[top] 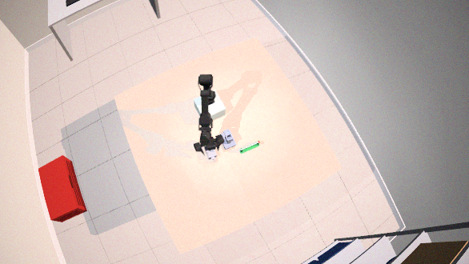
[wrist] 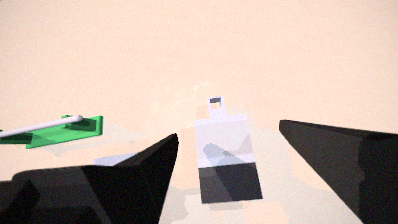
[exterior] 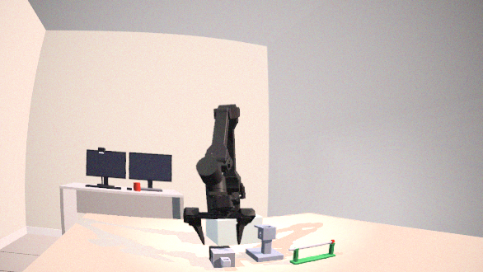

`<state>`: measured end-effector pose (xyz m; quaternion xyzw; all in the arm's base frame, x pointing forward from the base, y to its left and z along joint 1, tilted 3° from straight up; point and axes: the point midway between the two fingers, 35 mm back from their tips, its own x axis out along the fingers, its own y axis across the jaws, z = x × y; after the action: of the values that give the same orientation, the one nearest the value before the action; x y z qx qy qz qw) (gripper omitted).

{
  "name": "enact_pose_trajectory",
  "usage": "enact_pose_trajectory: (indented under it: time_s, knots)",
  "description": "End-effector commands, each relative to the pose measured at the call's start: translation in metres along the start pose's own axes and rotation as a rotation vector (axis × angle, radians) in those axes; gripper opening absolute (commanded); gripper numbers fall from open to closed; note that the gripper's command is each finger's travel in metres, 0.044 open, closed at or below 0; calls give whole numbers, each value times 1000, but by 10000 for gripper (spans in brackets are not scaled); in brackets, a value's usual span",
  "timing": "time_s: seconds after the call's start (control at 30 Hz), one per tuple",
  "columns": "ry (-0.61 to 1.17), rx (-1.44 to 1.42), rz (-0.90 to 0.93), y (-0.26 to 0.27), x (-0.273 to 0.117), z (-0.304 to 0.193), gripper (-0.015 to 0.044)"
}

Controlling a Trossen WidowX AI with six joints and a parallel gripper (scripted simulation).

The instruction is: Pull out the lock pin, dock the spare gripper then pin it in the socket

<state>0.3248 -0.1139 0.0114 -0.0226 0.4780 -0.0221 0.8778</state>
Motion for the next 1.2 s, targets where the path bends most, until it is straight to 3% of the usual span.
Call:
enact_pose_trajectory:
  time_s: [0.0,1.13,1.17]
  knots:
    - [14,7,4,2,7,-8,440]
    - [15,7,5,4,47,-34,440]
    - [15,7,5,4,47,-34,414]
